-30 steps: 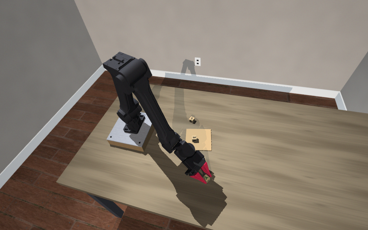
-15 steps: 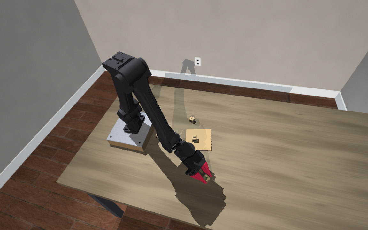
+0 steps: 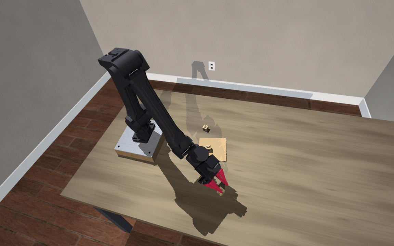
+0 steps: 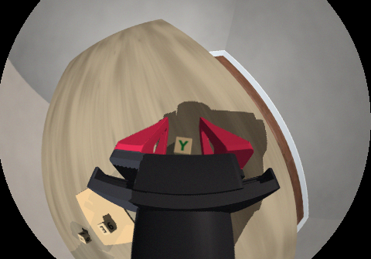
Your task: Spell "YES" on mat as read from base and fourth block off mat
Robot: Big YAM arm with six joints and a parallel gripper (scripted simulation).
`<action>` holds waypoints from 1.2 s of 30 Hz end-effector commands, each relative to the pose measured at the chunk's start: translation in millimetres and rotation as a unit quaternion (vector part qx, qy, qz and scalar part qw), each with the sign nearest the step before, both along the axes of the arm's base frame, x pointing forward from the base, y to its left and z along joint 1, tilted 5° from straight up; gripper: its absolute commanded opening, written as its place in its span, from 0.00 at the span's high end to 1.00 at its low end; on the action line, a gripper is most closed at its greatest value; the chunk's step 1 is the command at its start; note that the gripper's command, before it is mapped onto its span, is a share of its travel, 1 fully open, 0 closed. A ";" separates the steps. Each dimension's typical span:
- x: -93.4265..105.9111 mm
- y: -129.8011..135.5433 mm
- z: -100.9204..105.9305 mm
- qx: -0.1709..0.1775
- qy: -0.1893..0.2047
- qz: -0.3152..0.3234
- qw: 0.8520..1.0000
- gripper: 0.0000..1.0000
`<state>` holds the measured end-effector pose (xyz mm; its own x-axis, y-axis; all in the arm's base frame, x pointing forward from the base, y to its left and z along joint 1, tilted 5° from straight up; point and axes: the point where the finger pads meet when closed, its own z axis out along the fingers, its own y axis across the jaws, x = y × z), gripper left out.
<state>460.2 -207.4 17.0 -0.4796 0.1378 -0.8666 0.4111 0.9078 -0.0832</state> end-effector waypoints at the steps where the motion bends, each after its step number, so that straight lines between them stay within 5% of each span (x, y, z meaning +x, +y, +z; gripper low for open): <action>1: 0.5 6.1 8.0 0.005 0.000 0.002 1.000 0.60; 3: -4.1 5.7 -6.7 0.011 0.016 0.000 1.000 0.60; 12: 16.1 -1.7 27.8 0.000 -0.013 -0.001 1.000 0.60; 19: 19.0 -1.7 32.3 0.016 0.022 -0.003 1.000 0.60; 26: 19.3 -1.7 46.8 0.069 0.142 -0.016 0.987 0.60; 27: 15.6 -2.1 31.3 0.086 0.181 -0.020 0.980 0.60; 34: 16.7 0.0 41.6 0.159 0.341 -0.033 0.926 0.60; 36: 16.7 0.0 41.6 0.159 0.341 -0.033 0.926 0.60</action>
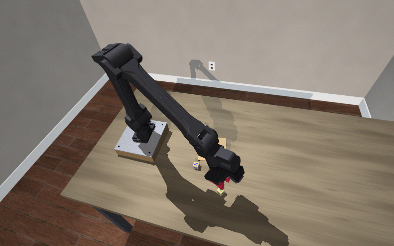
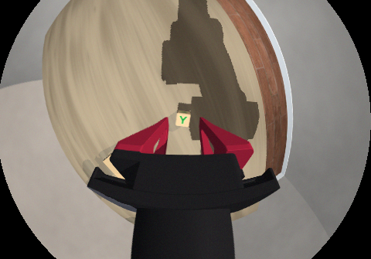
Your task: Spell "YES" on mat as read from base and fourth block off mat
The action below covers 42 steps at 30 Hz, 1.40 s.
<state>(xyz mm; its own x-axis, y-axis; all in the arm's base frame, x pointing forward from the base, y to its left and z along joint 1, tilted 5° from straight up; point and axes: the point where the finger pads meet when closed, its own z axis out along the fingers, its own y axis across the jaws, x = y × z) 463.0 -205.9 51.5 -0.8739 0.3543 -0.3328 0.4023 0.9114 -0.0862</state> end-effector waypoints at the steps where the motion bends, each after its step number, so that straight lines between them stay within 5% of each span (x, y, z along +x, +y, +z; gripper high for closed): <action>1: 13.8 -2.3 8.0 0.026 0.045 -0.013 0.999 0.60; 6: 11.0 -1.6 11.5 0.055 0.112 -0.020 0.992 0.60; 11: 10.8 -1.9 18.8 0.058 0.119 -0.022 0.991 0.60; 12: 11.9 -2.4 28.7 0.055 0.110 -0.021 0.992 0.00; 23: 10.8 -1.8 18.2 0.058 0.120 -0.019 0.991 0.00; 34: -6.3 6.6 5.2 0.038 0.152 0.137 0.978 0.00; 42: -8.9 7.6 5.9 0.001 0.180 0.350 0.919 0.00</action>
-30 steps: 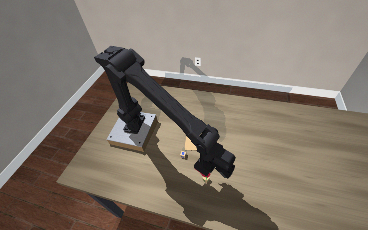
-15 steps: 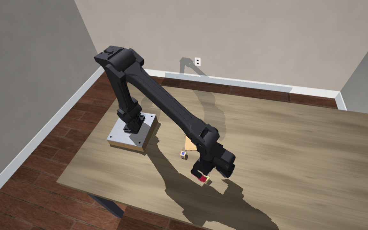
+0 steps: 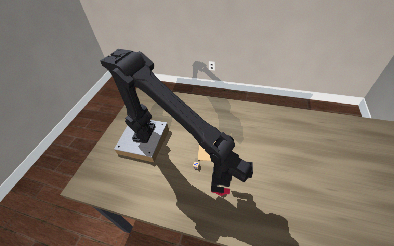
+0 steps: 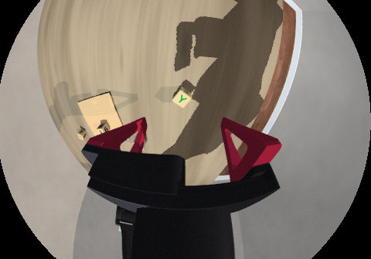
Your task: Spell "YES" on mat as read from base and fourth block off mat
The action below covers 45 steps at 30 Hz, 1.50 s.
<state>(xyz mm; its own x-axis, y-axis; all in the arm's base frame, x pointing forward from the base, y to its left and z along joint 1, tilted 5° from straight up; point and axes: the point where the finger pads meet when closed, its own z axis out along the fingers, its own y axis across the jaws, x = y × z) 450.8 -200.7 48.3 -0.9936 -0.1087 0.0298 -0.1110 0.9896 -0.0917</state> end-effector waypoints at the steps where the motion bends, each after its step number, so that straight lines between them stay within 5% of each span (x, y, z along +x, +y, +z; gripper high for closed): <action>1: 2.9 2.4 9.7 -0.002 -0.001 0.139 0.990 0.00; 7: 0.9 3.5 8.3 -0.002 0.014 0.273 0.962 0.00; 9: 0.9 3.5 8.3 -0.002 0.014 0.273 0.962 0.00; 14: -0.7 2.8 3.1 0.002 0.025 0.412 0.911 0.00; 15: -0.7 2.8 3.1 0.002 0.025 0.433 0.901 0.30; 16: -0.7 2.8 3.0 0.002 0.024 0.439 0.898 0.30; 45: -1.7 2.9 2.9 0.003 0.026 0.438 0.899 0.30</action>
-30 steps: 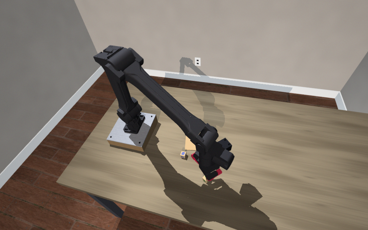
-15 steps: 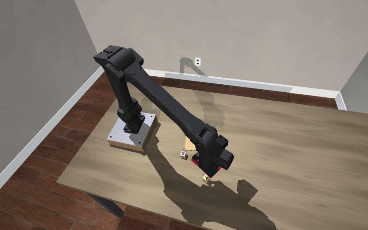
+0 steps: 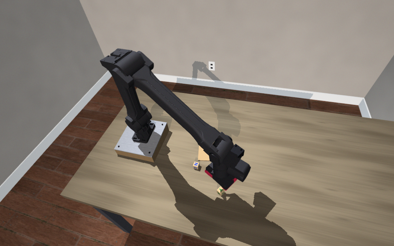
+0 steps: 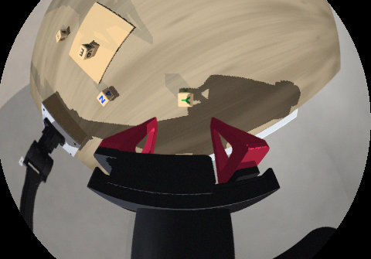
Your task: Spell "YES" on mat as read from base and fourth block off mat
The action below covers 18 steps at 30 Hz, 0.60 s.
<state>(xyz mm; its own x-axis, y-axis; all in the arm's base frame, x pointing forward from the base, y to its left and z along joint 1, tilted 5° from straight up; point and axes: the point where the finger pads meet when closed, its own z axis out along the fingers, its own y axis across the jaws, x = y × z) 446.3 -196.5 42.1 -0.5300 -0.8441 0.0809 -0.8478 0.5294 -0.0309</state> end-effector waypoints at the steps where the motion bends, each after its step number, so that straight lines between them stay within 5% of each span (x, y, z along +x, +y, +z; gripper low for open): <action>1: 2.8 -1.3 9.1 -0.003 -0.014 0.005 1.000 0.30; 18: 0.7 -2.3 -7.6 0.001 -0.003 0.004 1.000 0.30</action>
<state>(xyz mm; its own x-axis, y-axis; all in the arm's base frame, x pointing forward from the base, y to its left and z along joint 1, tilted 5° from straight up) 448.0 -197.1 42.0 -0.5300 -0.8443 0.0796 -0.8479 0.5288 -0.0375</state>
